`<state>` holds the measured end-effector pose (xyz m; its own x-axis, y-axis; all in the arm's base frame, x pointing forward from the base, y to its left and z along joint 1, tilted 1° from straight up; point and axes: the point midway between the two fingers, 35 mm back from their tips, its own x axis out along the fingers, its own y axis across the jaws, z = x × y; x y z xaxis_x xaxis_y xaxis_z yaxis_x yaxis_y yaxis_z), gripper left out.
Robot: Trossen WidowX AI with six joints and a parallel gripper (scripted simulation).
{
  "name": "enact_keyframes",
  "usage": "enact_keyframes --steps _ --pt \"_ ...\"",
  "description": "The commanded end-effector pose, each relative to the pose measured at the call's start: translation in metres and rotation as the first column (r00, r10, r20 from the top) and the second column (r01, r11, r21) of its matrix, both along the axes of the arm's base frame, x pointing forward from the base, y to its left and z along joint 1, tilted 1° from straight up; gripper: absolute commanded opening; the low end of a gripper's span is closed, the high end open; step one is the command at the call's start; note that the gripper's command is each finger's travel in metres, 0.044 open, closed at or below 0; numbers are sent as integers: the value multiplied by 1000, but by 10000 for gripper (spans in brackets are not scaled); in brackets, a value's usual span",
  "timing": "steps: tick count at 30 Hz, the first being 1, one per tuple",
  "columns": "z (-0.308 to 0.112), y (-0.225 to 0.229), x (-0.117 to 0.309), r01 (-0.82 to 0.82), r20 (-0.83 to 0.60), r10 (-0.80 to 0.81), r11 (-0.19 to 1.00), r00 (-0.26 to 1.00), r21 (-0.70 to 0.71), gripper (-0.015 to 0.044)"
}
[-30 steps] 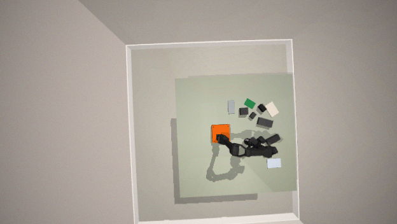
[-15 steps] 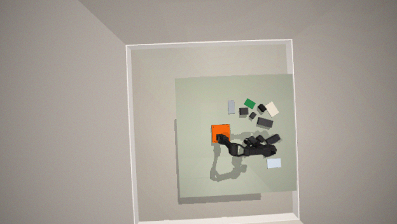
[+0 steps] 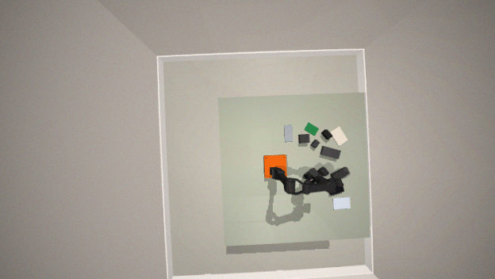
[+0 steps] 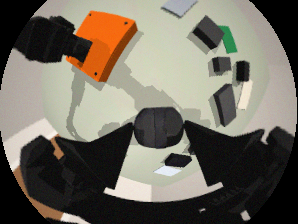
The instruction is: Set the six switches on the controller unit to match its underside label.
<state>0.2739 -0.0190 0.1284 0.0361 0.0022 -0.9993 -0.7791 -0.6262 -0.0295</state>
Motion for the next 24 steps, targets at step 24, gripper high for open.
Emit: enact_keyframes --steps 24 --pt "-12 17 -15 1 -18 -1 1000 1000 7 338"
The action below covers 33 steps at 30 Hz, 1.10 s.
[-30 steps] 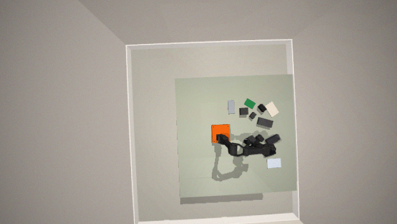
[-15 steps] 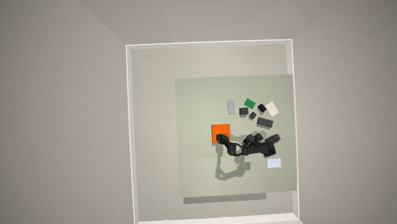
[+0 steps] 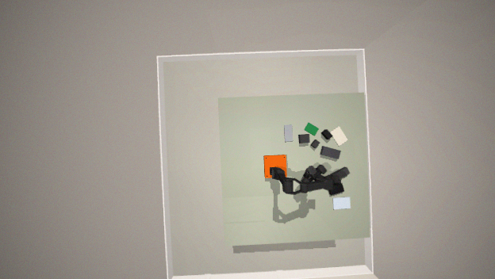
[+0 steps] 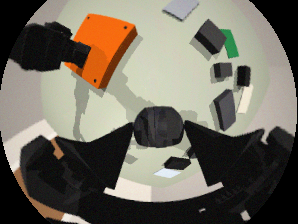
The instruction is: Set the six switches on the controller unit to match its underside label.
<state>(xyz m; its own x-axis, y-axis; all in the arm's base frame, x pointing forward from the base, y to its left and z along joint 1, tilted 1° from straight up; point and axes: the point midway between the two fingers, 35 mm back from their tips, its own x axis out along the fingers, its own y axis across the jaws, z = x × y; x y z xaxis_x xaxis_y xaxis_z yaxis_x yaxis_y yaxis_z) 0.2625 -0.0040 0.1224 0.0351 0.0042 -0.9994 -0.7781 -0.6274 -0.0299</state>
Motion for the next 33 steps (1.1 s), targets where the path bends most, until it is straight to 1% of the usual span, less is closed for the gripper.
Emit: enact_keyframes --steps 1,33 --pt "-7 3 -4 3 -17 -3 1000 1000 5 338" --pt "-18 20 -18 3 -18 -3 1000 1000 6 338"
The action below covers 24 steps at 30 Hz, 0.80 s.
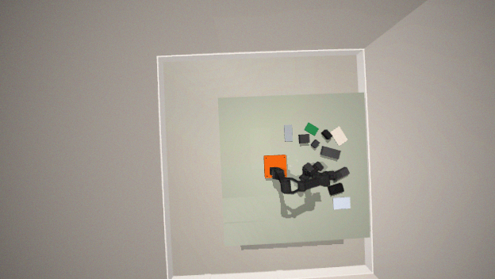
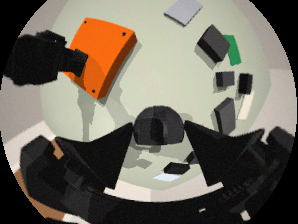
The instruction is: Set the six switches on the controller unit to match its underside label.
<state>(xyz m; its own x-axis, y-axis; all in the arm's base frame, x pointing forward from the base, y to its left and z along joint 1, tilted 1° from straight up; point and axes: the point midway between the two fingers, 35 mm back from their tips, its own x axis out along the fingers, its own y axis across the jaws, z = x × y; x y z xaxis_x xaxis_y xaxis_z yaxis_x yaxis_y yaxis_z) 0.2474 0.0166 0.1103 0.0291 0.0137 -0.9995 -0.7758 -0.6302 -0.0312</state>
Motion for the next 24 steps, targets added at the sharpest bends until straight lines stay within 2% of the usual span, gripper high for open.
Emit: enact_keyframes --steps 1,24 --pt "-6 0 -3 7 -12 -7 1000 1000 -3 338" --pt "-17 12 -12 7 -13 -7 1000 1000 -2 338"
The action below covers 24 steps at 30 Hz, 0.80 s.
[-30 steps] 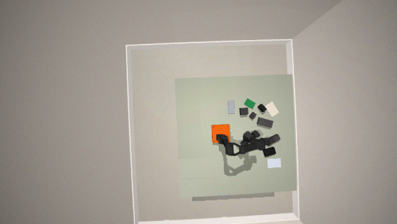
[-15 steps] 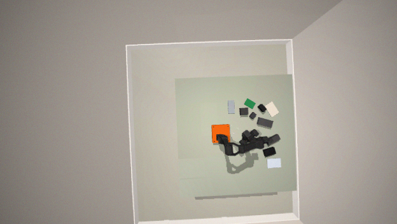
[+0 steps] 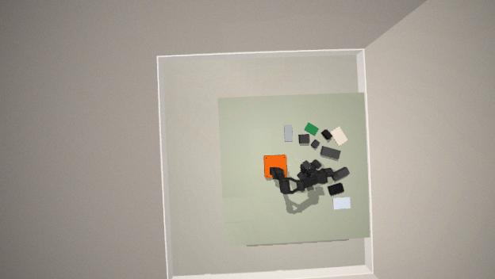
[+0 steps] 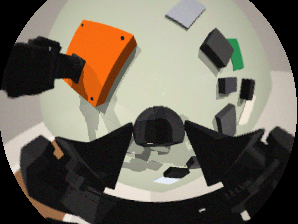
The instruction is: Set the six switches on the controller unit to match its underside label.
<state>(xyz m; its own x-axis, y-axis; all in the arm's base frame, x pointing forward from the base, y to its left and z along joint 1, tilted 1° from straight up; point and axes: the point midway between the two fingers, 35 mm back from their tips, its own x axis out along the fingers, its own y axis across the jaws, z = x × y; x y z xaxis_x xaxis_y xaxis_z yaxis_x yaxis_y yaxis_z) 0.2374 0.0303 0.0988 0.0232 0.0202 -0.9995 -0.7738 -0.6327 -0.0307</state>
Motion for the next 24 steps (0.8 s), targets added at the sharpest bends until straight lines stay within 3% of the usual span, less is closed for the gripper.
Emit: enact_keyframes --steps 1,24 --pt "-5 -1 -3 10 -7 -10 1000 1000 -9 338" --pt "-18 9 -11 10 -7 -10 1000 1000 -8 338"
